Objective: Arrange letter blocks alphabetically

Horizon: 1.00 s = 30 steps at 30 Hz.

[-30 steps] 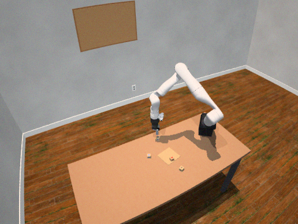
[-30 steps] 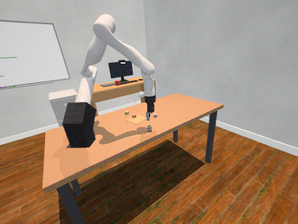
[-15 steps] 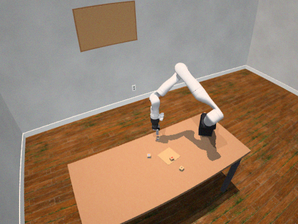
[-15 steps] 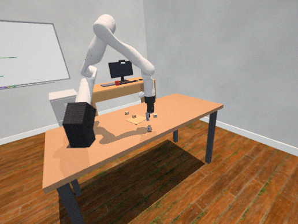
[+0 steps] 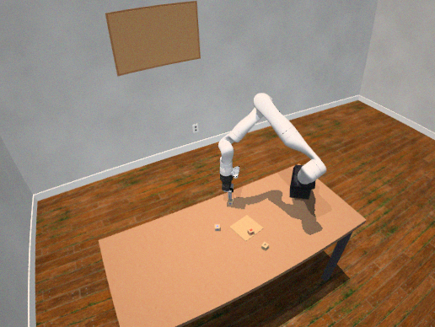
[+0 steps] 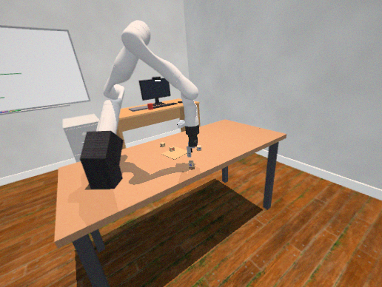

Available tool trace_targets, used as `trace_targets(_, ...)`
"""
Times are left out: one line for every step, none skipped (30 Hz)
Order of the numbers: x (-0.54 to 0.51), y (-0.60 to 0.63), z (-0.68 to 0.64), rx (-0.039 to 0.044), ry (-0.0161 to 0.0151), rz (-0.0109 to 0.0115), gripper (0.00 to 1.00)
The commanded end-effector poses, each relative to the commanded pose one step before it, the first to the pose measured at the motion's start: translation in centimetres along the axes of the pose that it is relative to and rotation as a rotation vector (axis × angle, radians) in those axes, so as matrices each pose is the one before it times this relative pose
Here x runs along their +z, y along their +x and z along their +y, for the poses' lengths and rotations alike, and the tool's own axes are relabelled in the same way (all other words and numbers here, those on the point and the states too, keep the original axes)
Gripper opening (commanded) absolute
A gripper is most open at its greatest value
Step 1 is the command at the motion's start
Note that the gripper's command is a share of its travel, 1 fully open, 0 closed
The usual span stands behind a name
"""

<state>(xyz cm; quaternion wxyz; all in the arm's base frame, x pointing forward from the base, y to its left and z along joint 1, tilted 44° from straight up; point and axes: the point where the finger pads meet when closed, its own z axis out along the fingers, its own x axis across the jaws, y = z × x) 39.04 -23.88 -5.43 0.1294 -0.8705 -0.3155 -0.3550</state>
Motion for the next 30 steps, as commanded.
trace_targets(0.717,-0.129,0.328,0.00740,-0.00578,-0.00289,1.00)
trace_targets(0.158,0.000,0.000,-0.00001,-0.00001,0.00000,1.00)
trace_targets(0.160,0.001,-0.001,-0.00003,0.00001,0.00001,1.00)
trace_targets(0.161,0.000,0.002,0.00001,-0.00004,0.00000,1.00)
trace_targets(0.161,0.000,0.001,0.00000,-0.00003,0.00000,1.00)
trace_targets(0.153,0.026,0.015,-0.00027,-0.00031,0.00038,1.00)
trace_targets(0.145,0.050,0.030,-0.00050,-0.00059,0.00074,1.00)
trace_targets(0.000,0.000,0.000,0.00000,0.00000,0.00000,1.00)
trace_targets(0.000,0.000,0.000,0.00000,0.00000,0.00000,1.00)
trace_targets(0.086,0.081,-0.155,-0.00237,0.00535,-0.00094,1.00)
trace_targets(0.177,0.019,0.115,0.00063,-0.00354,0.00144,1.00)
trace_targets(0.163,0.012,0.073,0.00038,-0.00211,0.00083,1.00)
trace_targets(0.145,-0.017,-0.034,-0.00004,0.00104,-0.00056,1.00)
trace_targets(0.132,-0.013,-0.055,-0.00027,0.00177,-0.00079,1.00)
trace_targets(0.124,0.021,-0.017,-0.00045,0.00077,-0.00005,1.00)
trace_targets(0.118,0.043,0.011,-0.00053,-0.00005,0.00050,1.00)
trace_targets(0.126,-0.010,-0.018,-0.00001,0.00054,-0.00030,1.00)
trace_targets(0.119,-0.017,-0.030,0.00000,0.00093,-0.00054,1.00)
trace_targets(0.111,-0.020,-0.034,0.00000,0.00105,-0.00061,1.00)
trace_targets(0.104,-0.017,-0.029,0.00000,0.00089,-0.00052,1.00)
trace_targets(0.096,-0.014,-0.025,-0.00001,0.00076,-0.00044,1.00)
trace_targets(0.087,-0.014,-0.027,-0.00001,0.00077,-0.00042,1.00)
trace_targets(0.057,-0.029,0.006,0.00057,-0.00031,-0.00013,1.00)
trace_targets(0.051,-0.022,0.012,0.00052,-0.00050,0.00001,1.00)
trace_targets(0.000,0.000,0.000,0.00000,0.00000,0.00000,1.00)
trace_targets(0.000,0.000,0.000,0.00000,0.00000,0.00000,1.00)
trace_targets(-0.017,-0.077,0.022,0.00178,-0.00157,0.00014,1.00)
trace_targets(0.062,0.004,0.006,-0.00009,0.00002,-0.00005,1.00)
trace_targets(0.055,0.007,0.000,-0.00015,0.00011,-0.00002,1.00)
trace_targets(0.040,0.002,-0.003,-0.00003,0.00005,0.00002,1.00)
